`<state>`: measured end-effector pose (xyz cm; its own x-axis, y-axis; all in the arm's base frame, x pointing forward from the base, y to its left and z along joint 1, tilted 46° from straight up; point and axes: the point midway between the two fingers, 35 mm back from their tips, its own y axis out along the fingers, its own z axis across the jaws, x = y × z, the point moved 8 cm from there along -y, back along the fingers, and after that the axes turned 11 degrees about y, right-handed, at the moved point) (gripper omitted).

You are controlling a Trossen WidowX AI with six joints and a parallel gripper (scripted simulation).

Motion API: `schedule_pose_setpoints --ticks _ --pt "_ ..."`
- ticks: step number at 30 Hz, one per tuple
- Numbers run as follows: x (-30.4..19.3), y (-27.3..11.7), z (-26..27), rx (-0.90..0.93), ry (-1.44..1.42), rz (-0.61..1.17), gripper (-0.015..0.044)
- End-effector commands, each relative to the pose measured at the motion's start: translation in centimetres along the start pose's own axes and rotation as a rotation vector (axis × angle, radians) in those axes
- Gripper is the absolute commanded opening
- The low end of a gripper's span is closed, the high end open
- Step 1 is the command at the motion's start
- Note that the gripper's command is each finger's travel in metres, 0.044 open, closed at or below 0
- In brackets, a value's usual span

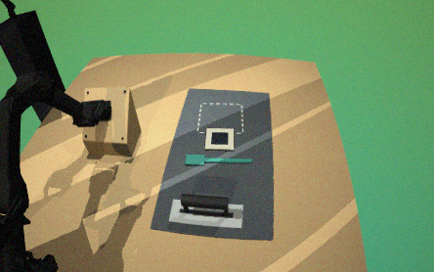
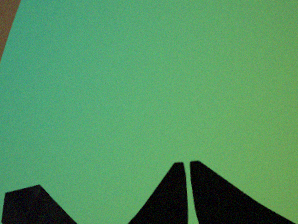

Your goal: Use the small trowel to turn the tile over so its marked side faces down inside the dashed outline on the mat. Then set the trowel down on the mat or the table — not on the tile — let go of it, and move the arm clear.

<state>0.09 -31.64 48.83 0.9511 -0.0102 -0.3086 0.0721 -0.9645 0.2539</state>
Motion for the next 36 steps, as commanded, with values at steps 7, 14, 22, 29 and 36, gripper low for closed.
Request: schedule_pose_setpoints --ticks 7,14,22,29,36 --pt "0.0 0.0 0.0 0.000 0.000 0.000 0.0000" --pt "0.0 0.0 0.0 0.000 0.000 0.000 0.0100" --pt "3.2 1.1 1.2 0.099 0.150 -0.060 0.0270" --pt "7.9 1.9 2.2 0.224 0.335 -0.128 0.0270" --pt "12.9 1.9 3.1 0.369 0.495 -0.174 0.0270"
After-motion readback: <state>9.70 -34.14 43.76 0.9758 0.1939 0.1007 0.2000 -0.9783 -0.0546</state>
